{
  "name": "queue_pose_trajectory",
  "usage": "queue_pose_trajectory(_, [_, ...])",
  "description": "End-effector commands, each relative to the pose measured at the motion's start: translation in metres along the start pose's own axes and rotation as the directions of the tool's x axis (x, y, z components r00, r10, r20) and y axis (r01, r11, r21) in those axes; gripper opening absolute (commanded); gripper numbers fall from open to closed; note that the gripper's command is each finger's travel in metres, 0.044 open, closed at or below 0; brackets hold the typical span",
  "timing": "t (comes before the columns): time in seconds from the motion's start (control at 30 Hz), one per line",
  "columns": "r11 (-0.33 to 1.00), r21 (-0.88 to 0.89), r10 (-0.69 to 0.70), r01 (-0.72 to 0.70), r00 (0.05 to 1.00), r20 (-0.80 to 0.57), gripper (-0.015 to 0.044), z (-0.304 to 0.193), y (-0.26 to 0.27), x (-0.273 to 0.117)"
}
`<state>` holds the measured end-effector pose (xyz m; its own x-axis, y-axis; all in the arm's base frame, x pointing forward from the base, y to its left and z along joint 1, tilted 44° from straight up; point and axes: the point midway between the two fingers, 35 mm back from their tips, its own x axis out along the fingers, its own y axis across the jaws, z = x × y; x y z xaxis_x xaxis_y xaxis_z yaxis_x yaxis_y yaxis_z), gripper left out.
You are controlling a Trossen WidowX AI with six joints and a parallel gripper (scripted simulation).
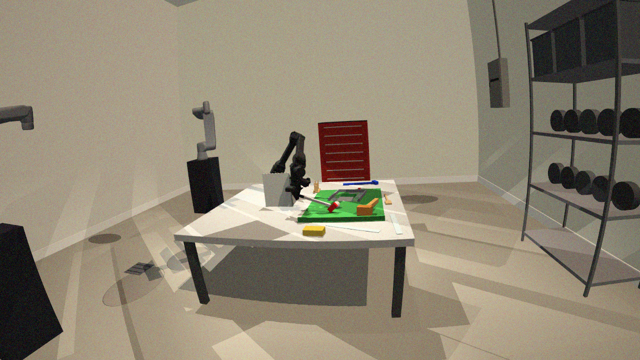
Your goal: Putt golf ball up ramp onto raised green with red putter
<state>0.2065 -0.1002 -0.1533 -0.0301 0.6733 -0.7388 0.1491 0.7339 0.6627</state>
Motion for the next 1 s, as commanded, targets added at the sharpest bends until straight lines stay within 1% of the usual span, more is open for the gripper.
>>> queue_pose_trajectory(0.0, [1.000, -0.001, -0.003, 0.003, 1.000, 0.004, 0.0000, 0.007, 0.030, -0.003])
queue_pose_trajectory(0.2, [1.000, -0.006, 0.005, -0.005, 1.000, 0.005, 0.0000, 0.004, 0.114, -0.002])
queue_pose_trajectory(0.27, [1.000, -0.008, 0.010, -0.010, 1.000, 0.003, 0.0000, 0.000, 0.131, -0.001])
queue_pose_trajectory(0.47, [1.000, -0.009, 0.010, -0.010, 1.000, 0.003, 0.0000, 0.000, 0.133, -0.006])
queue_pose_trajectory(0.8, [1.000, -0.008, 0.009, -0.009, 1.000, 0.003, 0.0000, 0.000, 0.132, -0.060])
queue_pose_trajectory(0.97, [1.000, -0.001, 0.010, -0.010, 1.000, 0.002, 0.0000, 0.000, 0.132, -0.054])
